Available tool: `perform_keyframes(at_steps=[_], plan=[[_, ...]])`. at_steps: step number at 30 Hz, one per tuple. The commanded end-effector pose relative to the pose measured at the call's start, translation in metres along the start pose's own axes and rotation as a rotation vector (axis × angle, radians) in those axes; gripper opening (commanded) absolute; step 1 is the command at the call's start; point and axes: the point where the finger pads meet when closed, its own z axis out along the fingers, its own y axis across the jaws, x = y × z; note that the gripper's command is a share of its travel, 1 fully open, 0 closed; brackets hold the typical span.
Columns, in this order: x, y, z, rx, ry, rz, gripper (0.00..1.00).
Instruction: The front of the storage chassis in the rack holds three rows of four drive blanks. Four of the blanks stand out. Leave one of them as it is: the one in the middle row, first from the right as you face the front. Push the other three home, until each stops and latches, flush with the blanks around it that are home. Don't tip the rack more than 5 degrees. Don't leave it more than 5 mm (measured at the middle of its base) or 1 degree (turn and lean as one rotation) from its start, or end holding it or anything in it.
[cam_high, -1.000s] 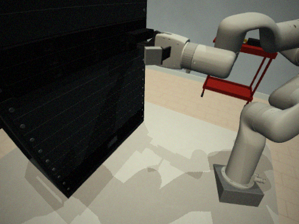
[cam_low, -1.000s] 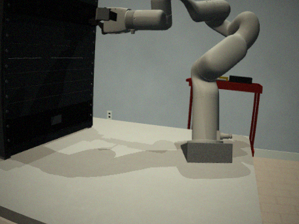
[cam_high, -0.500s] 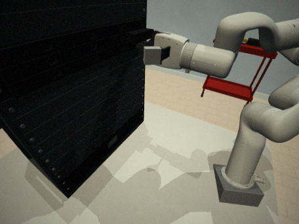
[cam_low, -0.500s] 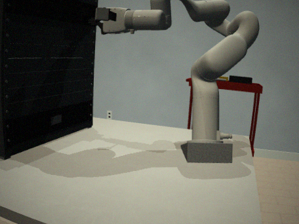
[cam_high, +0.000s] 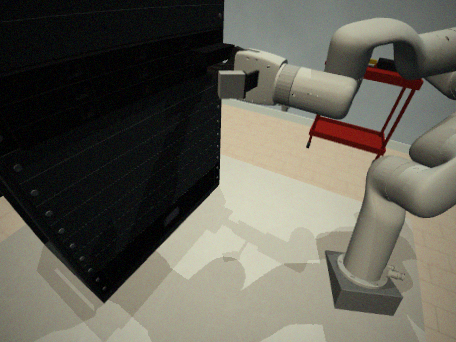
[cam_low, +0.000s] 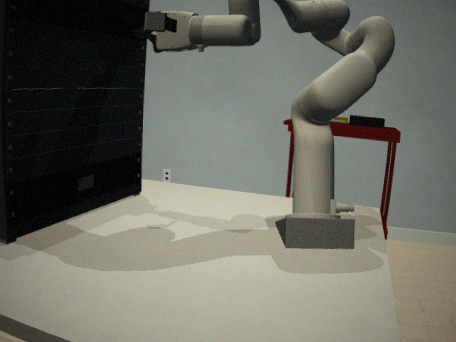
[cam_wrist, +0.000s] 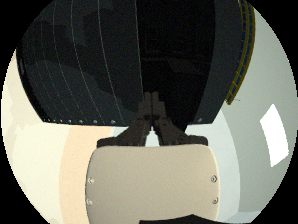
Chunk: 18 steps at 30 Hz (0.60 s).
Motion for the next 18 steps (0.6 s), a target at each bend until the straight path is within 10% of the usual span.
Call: perform_keyframes(at_steps=[1,18], plan=[[0.0000,0.0020,0.0022,-0.003,0.000,0.001,0.00],[0.0000,0.0020,0.0052,-0.003,0.000,0.001,0.00]])
